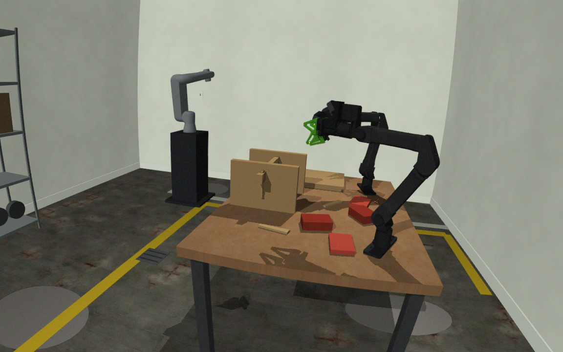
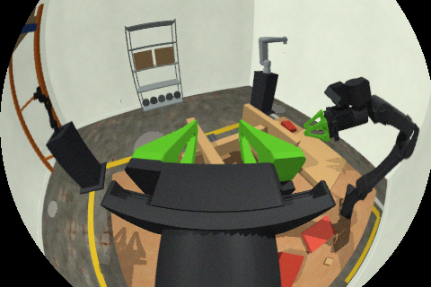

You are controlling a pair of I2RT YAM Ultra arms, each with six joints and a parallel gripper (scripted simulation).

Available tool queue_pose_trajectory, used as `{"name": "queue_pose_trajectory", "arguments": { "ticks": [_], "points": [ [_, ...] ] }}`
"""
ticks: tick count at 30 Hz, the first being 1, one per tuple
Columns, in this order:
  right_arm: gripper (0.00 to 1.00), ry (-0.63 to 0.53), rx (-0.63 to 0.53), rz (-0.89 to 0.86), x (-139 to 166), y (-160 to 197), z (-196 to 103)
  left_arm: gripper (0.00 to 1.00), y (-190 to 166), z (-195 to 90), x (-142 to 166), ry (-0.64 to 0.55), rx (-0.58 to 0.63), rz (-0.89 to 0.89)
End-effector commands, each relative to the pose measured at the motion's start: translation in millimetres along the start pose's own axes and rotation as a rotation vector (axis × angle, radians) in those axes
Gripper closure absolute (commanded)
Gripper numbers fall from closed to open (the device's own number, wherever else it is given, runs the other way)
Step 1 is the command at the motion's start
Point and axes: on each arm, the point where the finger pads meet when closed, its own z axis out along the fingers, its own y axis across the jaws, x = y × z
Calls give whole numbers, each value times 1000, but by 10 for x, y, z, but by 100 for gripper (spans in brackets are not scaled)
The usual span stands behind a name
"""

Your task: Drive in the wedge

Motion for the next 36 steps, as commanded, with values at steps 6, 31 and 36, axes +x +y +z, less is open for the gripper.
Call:
{"name": "queue_pose_trajectory", "arguments": {
  "ticks": [6, 31, 36],
  "points": [
    [58, 210, -57, -37, 331, 340, 71, 54, -28, 9, -255, -60, 5, -2],
    [58, 728, -174, -269, 1787, 1243, 340, 54, -28, 9, -255, -60, 5, -2],
    [58, 825, -176, -326, 2129, 1352, 344, 54, -28, 9, -255, -60, 5, -2]
  ]
}}
